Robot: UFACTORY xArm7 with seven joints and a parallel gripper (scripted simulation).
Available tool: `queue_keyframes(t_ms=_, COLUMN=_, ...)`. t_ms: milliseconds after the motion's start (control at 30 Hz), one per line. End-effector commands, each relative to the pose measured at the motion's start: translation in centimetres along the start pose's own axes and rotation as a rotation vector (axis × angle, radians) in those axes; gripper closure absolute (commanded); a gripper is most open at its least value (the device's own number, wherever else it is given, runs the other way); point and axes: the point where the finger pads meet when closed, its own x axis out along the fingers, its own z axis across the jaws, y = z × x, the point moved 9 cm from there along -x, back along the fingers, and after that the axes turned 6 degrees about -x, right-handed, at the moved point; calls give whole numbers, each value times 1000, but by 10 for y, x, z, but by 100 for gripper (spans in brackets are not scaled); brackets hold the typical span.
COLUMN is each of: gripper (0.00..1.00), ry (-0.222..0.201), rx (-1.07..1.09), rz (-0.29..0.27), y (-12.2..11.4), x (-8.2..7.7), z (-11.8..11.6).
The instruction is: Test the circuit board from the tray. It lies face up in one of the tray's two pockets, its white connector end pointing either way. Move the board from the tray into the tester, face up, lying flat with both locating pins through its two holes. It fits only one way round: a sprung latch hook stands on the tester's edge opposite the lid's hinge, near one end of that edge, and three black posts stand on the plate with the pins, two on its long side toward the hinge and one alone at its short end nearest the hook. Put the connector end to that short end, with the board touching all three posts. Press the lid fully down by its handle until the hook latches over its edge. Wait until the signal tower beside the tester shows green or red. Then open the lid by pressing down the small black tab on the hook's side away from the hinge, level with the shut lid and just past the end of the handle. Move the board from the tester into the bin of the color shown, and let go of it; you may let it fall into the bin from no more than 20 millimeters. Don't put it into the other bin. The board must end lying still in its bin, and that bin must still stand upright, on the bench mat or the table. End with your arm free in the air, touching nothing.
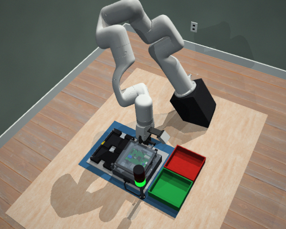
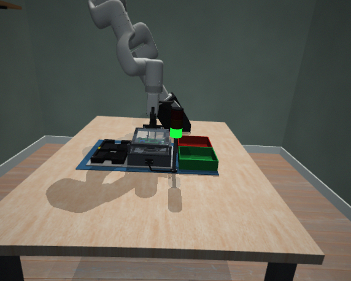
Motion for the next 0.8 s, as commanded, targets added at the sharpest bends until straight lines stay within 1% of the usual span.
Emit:
queue_keyframes(t_ms=0, gripper=100, ry=-4, rx=0, rz=1, y=0, x=-8, z=3)
queue_keyframes(t_ms=100, gripper=100, ry=-4, rx=0, rz=1, y=0, x=-10, z=3)
queue_keyframes(t_ms=200, gripper=100, ry=-4, rx=0, rz=1, y=0, x=-15, z=4)
queue_keyframes(t_ms=600, gripper=100, ry=-4, rx=0, rz=1, y=-1, x=-41, z=12)
queue_keyframes(t_ms=667, gripper=100, ry=-4, rx=0, rz=1, y=-1, x=-41, z=12)
queue_keyframes(t_ms=767, gripper=100, ry=-4, rx=0, rz=1, y=-1, x=-50, z=15)
